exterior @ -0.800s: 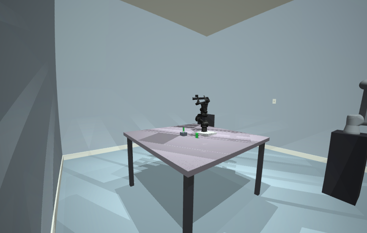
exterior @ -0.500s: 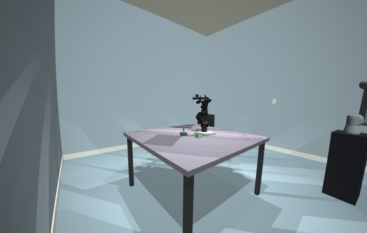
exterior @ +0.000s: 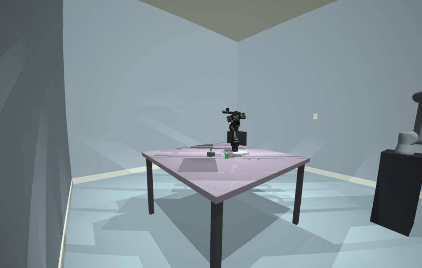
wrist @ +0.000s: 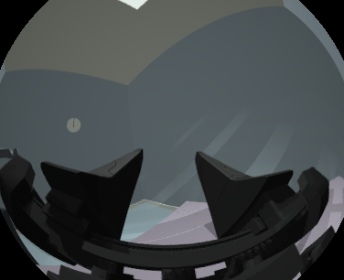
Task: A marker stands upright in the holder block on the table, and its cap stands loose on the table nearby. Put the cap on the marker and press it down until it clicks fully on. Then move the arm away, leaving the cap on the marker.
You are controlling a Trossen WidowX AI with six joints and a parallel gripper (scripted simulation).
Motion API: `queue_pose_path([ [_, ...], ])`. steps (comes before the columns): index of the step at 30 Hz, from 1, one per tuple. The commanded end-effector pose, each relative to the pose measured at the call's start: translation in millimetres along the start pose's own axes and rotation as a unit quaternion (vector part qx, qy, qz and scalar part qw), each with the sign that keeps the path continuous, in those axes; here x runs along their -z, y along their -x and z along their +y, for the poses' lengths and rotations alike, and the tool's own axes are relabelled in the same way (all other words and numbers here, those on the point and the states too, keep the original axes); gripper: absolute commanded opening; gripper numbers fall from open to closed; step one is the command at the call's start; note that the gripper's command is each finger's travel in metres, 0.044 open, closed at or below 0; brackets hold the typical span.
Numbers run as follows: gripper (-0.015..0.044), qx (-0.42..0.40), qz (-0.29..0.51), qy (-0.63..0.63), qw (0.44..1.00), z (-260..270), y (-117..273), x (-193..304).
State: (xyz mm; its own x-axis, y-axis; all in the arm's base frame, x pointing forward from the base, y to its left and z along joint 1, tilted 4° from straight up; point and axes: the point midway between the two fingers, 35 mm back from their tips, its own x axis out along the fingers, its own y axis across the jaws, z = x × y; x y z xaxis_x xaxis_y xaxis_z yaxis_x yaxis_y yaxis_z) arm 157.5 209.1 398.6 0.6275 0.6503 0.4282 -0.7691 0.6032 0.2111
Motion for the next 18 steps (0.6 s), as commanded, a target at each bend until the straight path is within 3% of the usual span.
queue_pose_path([
  [1,0.0253,0.077,0.174,-0.119,0.974,-25,-30,71],
  [10,0.0253,0.286,0.35,-0.281,0.846,-77,-20,162],
  [18,0.0253,0.54,0.406,-0.39,0.625,-123,31,216],
])
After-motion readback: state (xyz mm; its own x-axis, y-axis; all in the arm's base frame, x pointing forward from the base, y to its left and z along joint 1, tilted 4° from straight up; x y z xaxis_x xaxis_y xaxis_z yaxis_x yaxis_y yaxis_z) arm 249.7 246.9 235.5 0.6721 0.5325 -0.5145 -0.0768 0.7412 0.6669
